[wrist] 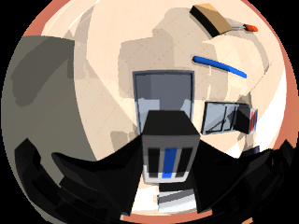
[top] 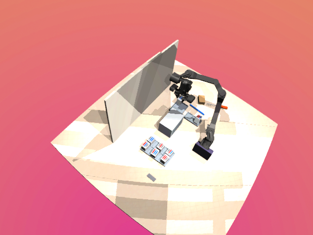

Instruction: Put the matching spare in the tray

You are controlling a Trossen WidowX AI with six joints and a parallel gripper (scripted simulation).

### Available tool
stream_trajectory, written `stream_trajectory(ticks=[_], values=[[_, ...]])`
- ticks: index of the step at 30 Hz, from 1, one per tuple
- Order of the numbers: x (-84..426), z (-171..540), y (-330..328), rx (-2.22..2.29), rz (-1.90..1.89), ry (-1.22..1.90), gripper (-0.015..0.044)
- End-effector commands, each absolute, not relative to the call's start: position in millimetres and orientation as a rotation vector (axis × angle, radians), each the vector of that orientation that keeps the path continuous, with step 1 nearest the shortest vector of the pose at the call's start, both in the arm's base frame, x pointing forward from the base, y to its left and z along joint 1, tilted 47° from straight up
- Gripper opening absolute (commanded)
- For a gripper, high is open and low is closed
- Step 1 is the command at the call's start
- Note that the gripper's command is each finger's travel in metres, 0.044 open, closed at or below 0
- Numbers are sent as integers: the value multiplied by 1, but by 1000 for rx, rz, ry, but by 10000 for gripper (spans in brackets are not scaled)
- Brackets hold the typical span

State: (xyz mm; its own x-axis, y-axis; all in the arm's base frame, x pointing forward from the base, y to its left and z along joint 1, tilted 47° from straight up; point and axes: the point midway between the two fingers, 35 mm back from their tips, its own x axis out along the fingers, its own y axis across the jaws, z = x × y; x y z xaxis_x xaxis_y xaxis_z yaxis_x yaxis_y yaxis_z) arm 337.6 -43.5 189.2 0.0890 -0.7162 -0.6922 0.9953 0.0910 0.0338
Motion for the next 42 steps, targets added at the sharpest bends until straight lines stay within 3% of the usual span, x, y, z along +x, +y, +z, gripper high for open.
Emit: stream_trajectory(ticks=[1, 42], values=[[337, 187, -46, 579, -1387, 594, 0], [340, 167, -68, 579, -1387, 593, 0]])
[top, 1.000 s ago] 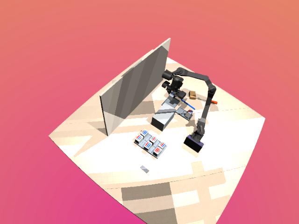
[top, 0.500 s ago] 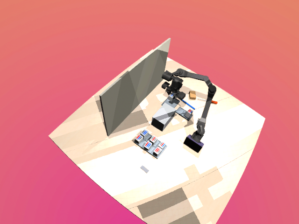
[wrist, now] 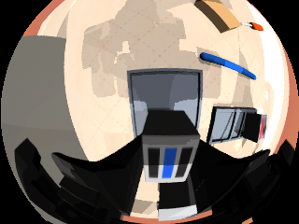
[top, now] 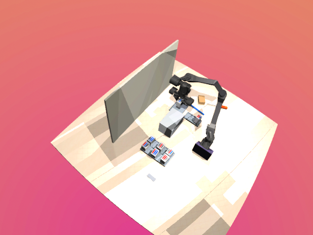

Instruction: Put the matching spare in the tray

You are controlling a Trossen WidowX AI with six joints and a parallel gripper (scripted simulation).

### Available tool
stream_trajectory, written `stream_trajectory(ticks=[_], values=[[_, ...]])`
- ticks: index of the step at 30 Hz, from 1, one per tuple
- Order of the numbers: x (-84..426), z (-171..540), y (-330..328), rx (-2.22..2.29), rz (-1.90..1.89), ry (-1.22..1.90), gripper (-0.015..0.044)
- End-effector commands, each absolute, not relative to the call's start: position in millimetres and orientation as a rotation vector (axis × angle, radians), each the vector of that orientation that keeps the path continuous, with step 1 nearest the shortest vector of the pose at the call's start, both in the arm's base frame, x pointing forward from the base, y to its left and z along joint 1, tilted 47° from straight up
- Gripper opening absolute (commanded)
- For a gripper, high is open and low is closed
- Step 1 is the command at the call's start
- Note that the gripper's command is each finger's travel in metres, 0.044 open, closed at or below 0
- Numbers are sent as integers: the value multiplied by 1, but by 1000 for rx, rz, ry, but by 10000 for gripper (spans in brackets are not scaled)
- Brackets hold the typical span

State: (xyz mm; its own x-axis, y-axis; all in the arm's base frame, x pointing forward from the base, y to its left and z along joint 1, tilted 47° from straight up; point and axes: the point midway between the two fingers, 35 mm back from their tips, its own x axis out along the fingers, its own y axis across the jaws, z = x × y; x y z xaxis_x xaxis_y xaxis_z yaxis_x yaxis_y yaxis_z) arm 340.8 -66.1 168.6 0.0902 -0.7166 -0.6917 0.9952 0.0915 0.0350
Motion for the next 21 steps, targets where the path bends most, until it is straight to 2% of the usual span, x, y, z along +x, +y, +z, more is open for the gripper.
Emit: stream_trajectory(ticks=[1, 21], values=[[340, 167, -68, 579, -1387, 593, 0], [340, 157, -79, 578, -1387, 591, 0]])
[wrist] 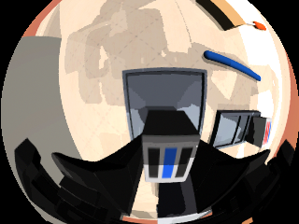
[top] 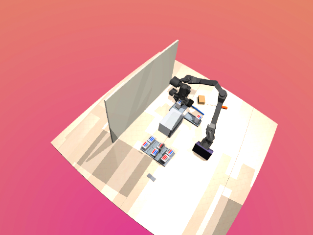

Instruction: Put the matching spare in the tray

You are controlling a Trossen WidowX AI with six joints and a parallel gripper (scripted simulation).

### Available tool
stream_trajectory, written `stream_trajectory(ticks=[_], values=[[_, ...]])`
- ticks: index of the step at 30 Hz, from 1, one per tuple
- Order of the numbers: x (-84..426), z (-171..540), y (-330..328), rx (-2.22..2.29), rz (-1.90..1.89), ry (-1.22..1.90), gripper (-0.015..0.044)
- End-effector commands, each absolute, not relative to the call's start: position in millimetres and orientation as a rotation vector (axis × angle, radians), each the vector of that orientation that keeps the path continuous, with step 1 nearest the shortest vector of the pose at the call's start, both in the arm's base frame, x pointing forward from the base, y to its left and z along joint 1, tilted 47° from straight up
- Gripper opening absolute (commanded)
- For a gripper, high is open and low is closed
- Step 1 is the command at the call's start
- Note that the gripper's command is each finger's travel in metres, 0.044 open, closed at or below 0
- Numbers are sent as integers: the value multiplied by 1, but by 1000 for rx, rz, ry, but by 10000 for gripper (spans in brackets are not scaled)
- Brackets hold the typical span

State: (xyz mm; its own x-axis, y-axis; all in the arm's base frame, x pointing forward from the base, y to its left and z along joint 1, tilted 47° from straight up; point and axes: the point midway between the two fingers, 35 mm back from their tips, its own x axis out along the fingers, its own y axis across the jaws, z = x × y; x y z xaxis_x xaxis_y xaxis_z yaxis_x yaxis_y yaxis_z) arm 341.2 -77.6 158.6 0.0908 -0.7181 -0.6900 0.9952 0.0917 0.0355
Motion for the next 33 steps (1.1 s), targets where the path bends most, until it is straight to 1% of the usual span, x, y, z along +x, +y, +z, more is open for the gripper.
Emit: stream_trajectory(ticks=[1, 23, 33], values=[[340, 157, -80, 578, -1387, 590, 0], [339, 147, -92, 575, -1388, 587, 0], [341, 148, -90, 585, -1388, 586, 262]])
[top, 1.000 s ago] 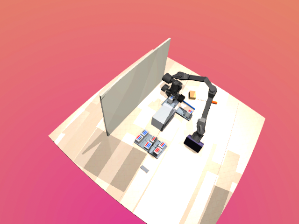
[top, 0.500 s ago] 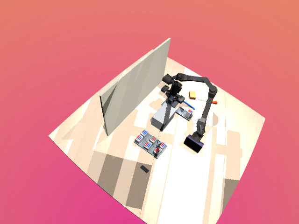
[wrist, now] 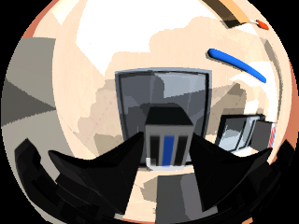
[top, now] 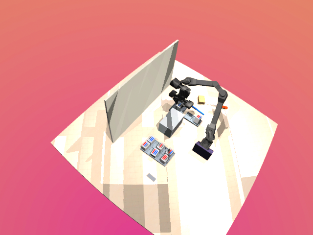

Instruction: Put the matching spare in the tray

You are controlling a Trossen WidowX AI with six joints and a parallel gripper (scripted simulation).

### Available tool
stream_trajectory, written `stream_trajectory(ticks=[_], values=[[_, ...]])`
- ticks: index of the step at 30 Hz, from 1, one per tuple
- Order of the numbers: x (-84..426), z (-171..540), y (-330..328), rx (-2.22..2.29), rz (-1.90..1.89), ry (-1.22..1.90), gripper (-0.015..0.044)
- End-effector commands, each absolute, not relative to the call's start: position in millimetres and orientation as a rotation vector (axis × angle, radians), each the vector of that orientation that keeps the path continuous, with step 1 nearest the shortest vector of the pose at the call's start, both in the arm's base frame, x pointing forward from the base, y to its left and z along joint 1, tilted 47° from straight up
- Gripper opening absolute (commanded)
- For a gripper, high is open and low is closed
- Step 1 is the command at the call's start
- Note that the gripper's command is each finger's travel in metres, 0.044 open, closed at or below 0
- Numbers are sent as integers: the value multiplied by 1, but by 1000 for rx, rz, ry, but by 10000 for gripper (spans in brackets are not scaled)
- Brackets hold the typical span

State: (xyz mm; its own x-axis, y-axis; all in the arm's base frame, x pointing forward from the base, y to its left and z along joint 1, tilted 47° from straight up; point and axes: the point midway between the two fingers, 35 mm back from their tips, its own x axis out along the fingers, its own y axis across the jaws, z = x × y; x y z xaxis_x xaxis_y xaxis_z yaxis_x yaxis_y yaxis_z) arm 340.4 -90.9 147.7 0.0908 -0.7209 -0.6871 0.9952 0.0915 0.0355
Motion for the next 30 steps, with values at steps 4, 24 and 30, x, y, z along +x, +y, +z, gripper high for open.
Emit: stream_trajectory(ticks=[4, 24, 30], values=[[341, 148, -90, 585, -1388, 586, 367], [330, 216, -14, 535, -1313, 616, 440], [330, 216, -14, 535, -1313, 616, 440]])
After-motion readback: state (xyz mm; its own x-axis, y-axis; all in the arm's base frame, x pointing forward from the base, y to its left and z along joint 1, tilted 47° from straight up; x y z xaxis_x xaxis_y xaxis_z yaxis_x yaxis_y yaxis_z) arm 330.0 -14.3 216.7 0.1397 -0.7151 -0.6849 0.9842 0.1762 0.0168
